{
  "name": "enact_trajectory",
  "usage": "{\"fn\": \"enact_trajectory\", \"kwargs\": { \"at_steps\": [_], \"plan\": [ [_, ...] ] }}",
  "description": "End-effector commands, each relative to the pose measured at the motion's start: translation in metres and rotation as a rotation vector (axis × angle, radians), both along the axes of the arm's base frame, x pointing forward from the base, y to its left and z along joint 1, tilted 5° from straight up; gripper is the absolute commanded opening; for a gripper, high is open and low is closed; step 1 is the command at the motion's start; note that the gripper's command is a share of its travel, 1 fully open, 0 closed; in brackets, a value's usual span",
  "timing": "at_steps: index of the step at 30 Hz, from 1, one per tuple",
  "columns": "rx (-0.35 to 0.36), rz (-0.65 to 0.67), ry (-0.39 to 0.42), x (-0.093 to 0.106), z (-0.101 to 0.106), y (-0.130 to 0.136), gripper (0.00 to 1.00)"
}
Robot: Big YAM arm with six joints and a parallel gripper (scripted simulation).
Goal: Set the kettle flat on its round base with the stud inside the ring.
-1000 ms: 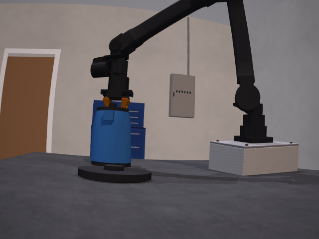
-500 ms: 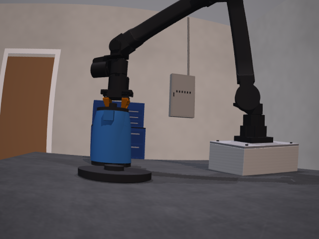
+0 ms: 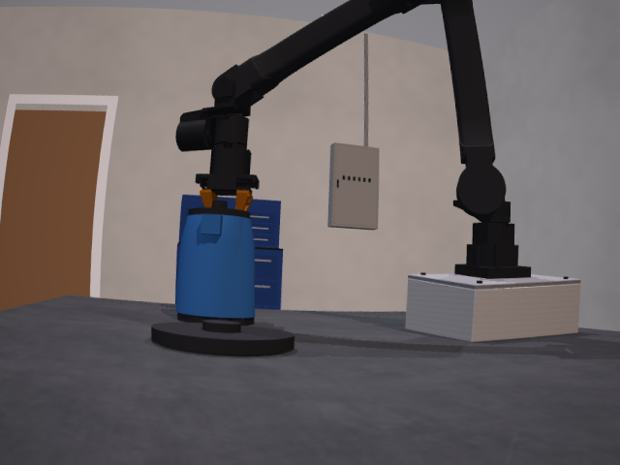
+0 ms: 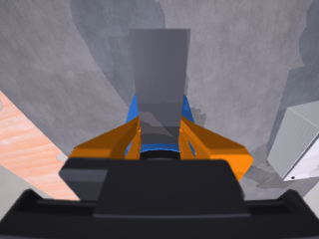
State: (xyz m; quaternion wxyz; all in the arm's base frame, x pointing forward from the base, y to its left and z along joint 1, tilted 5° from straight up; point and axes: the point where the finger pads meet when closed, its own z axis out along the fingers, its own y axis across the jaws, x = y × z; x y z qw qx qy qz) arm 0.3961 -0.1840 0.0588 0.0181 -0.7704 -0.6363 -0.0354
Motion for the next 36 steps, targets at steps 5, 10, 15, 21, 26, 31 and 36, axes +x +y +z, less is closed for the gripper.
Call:
{"fn": "enact_trajectory", "kwargs": {
  "at_steps": [5,10,15,21,26,31,36],
  "plan": [
    [-0.002,0.0,-0.002,0.006,-0.001,0.0,0.0],
    [-0.002,0.0,-0.002,0.006,-0.001,0.0,0.0],
    [-0.002,0.0,-0.002,0.006,-0.001,0.0,0.0],
    [-0.002,0.0,-0.002,0.006,-0.001,0.0,0.0],
    [-0.003,0.0,-0.003,0.008,0.002,-0.001,0.0],
    [-0.022,0.0,-0.043,0.02,0.024,-0.009,0.0],
    [-0.033,-0.001,-0.062,0.02,0.037,-0.011,0.0]
  ]
}}
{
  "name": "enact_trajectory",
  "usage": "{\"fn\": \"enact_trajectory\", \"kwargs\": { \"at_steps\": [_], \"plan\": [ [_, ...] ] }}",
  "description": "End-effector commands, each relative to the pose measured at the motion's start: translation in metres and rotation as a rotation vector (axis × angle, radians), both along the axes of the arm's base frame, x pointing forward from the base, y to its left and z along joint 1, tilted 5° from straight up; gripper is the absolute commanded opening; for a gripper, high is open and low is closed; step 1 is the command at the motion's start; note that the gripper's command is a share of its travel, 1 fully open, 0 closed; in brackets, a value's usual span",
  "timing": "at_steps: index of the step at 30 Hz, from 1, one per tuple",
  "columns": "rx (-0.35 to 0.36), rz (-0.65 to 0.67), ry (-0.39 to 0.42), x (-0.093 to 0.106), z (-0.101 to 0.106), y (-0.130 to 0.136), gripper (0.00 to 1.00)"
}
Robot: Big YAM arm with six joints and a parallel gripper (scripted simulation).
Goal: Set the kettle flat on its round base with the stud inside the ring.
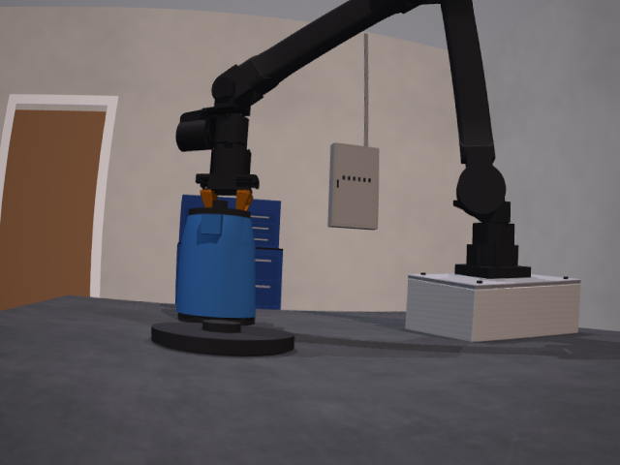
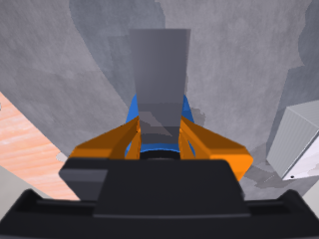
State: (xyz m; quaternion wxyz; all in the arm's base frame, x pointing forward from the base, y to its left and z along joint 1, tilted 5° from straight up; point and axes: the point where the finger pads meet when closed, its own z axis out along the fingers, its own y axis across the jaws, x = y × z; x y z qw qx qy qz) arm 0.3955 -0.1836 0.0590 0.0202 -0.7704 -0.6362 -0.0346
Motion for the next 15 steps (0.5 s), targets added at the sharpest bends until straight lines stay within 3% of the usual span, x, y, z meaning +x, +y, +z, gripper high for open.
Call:
{"fn": "enact_trajectory", "kwargs": {
  "at_steps": [1,15],
  "plan": [
    [-0.035,-0.001,-0.066,0.02,0.038,-0.012,0.0],
    [-0.035,0.004,-0.069,0.018,0.062,-0.015,0.0]
  ]
}}
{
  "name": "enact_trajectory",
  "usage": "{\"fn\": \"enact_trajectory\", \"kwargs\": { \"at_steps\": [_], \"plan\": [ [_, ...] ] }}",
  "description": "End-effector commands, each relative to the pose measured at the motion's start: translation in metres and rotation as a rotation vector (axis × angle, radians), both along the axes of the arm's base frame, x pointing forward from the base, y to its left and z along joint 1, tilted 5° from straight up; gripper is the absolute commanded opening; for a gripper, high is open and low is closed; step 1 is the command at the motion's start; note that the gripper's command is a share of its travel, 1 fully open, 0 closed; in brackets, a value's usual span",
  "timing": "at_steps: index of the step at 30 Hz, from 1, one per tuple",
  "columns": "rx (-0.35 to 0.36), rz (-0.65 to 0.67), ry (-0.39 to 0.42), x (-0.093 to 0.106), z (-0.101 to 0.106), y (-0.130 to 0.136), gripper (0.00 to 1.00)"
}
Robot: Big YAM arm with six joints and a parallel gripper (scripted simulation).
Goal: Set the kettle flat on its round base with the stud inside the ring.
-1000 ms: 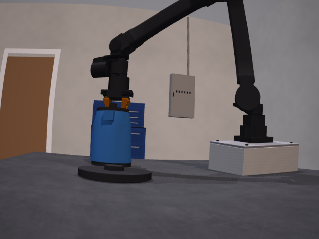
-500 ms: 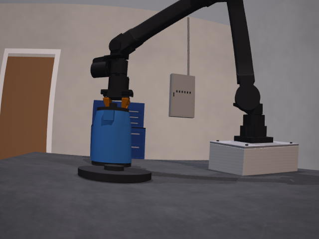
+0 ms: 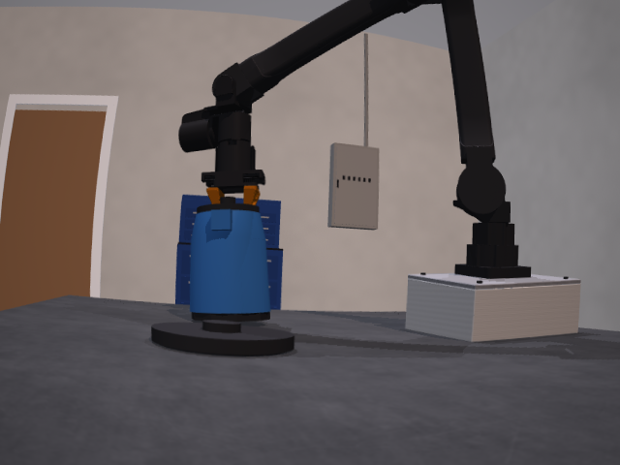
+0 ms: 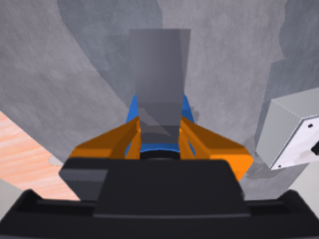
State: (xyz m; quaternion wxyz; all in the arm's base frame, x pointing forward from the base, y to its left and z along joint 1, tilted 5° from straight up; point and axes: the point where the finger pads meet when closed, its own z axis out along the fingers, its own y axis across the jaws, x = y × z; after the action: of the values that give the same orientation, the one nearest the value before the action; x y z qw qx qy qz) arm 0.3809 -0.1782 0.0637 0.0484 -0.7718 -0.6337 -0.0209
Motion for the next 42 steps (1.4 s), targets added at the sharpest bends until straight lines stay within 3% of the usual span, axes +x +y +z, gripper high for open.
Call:
{"fn": "enact_trajectory", "kwargs": {
  "at_steps": [1,14,42],
  "plan": [
    [-0.061,0.007,-0.126,0.032,0.057,-0.02,0.0],
    [-0.061,0.009,-0.127,0.031,0.073,-0.02,0.0],
    [-0.067,0.008,-0.139,0.034,0.074,-0.022,0.0]
  ]
}}
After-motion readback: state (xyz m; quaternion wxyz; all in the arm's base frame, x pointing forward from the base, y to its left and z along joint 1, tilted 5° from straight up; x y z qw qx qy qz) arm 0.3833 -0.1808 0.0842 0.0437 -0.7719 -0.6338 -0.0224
